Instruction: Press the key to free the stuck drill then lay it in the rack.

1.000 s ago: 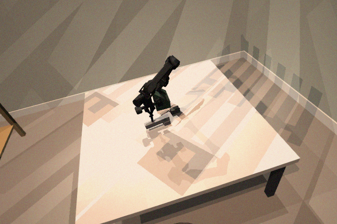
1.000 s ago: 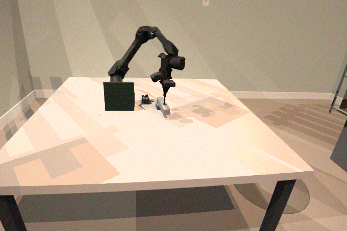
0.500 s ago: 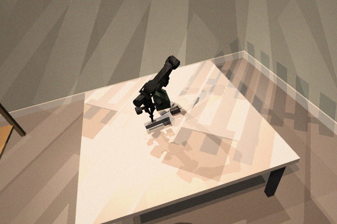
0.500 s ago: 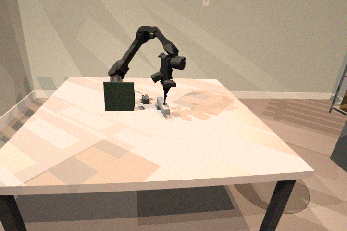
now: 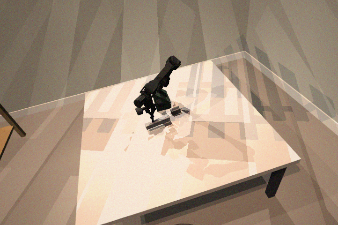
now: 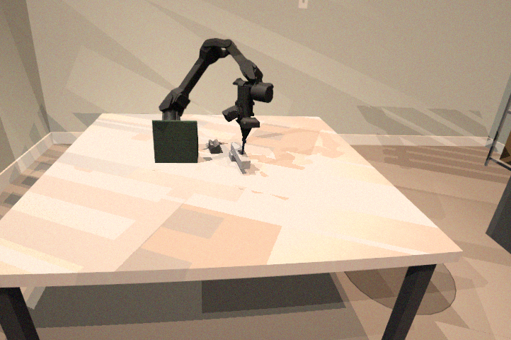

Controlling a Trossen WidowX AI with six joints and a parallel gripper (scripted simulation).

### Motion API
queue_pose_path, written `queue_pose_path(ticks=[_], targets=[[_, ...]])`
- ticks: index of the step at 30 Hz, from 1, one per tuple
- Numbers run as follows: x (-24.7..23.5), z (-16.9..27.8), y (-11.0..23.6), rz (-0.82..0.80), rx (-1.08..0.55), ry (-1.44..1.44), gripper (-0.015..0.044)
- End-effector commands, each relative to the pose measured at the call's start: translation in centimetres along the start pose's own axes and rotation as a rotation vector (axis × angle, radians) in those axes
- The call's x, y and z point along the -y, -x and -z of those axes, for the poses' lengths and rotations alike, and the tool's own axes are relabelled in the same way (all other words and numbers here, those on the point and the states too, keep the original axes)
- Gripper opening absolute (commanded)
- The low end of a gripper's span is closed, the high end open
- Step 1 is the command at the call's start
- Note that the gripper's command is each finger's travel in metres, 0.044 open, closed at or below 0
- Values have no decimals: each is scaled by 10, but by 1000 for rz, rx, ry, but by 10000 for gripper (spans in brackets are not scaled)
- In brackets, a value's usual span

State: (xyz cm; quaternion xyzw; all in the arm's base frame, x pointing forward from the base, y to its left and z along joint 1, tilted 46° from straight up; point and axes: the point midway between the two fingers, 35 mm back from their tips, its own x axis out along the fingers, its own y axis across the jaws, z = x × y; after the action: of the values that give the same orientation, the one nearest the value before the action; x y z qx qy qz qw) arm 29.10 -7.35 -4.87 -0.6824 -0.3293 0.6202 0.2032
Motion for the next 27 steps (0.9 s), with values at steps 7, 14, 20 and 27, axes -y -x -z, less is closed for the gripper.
queue_pose_path(ticks=[7,14,20,27], targets=[[1,-7,-13,12,22,-6,0],[1,-8,-15,12,22,-6,0],[1,-9,-18,12,22,-6,0],[2,-9,-20,12,22,-6,0]])
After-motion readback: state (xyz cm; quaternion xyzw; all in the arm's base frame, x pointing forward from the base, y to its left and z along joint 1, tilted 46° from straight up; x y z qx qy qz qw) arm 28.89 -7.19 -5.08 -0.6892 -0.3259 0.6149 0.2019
